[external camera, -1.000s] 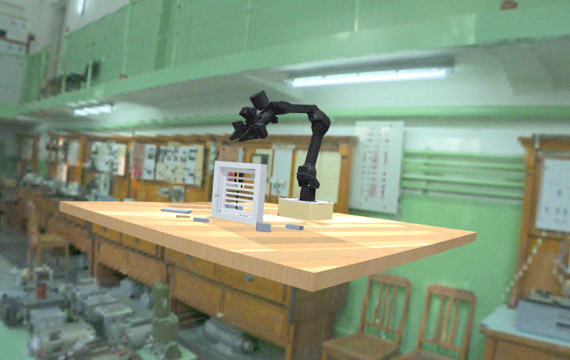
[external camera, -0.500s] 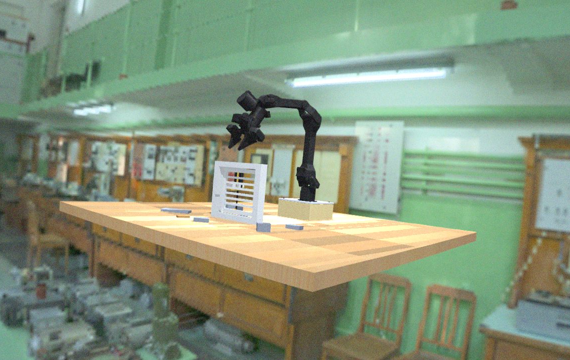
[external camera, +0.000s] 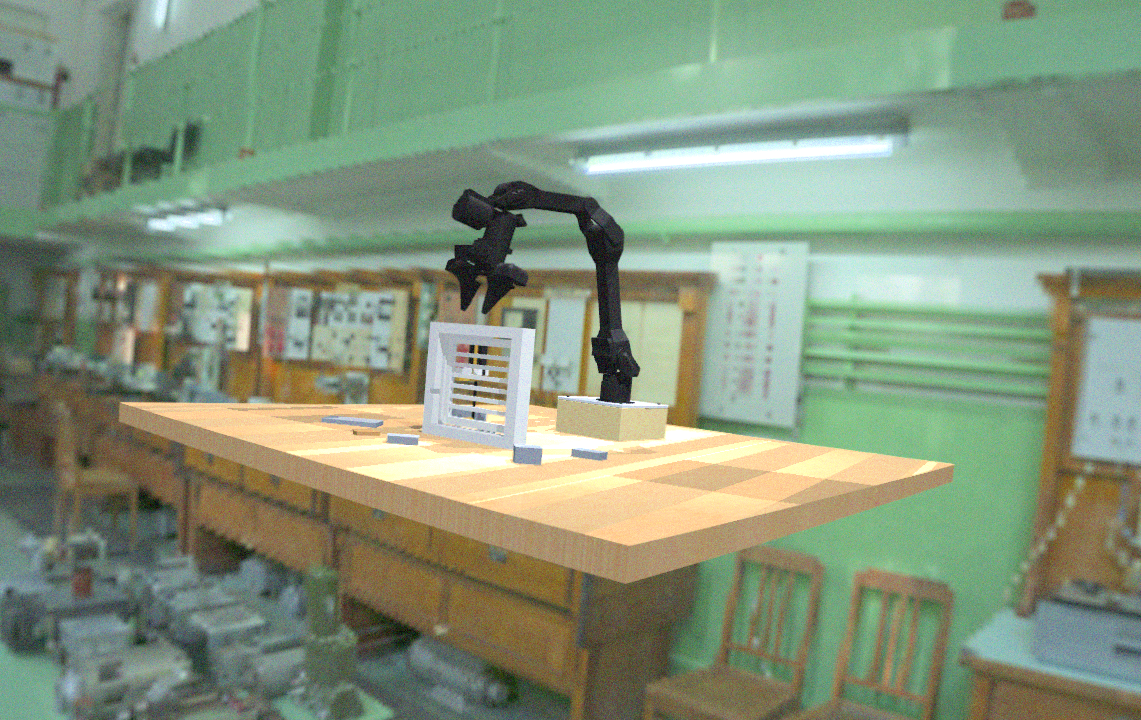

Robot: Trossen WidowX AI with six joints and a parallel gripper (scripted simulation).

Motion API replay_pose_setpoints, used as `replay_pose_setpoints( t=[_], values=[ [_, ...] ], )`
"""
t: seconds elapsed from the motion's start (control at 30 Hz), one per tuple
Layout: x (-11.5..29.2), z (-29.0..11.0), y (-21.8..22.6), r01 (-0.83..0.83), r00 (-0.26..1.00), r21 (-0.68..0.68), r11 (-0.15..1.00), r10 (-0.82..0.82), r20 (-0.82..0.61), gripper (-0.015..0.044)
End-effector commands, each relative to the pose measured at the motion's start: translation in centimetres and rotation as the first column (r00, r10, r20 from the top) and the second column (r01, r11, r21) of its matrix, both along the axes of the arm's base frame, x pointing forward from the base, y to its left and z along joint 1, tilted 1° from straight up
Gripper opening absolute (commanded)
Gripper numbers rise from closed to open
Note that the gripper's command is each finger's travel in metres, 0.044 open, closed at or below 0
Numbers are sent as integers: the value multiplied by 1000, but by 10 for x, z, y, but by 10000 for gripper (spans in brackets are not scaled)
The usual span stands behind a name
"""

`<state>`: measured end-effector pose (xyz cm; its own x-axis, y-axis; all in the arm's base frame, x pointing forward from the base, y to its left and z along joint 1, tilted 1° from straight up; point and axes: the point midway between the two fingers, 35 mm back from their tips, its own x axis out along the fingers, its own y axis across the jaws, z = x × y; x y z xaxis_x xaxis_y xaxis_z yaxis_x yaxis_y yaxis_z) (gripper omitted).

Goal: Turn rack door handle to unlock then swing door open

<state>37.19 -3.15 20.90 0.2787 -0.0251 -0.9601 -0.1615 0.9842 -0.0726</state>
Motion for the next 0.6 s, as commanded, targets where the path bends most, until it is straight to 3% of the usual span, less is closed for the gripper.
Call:
replay_pose_setpoints(
  t=[0.0, 0.27, 0.57],
  values=[
    [-3, -4, -1, -16, 997, 5, 1000, 16, -77, 285],
    [-13, -11, -3, -41, 970, 21, 999, 45, -239, 285],
    [-13, -17, -4, -43, 966, 23, 999, 48, -253, 285]
  ],
)
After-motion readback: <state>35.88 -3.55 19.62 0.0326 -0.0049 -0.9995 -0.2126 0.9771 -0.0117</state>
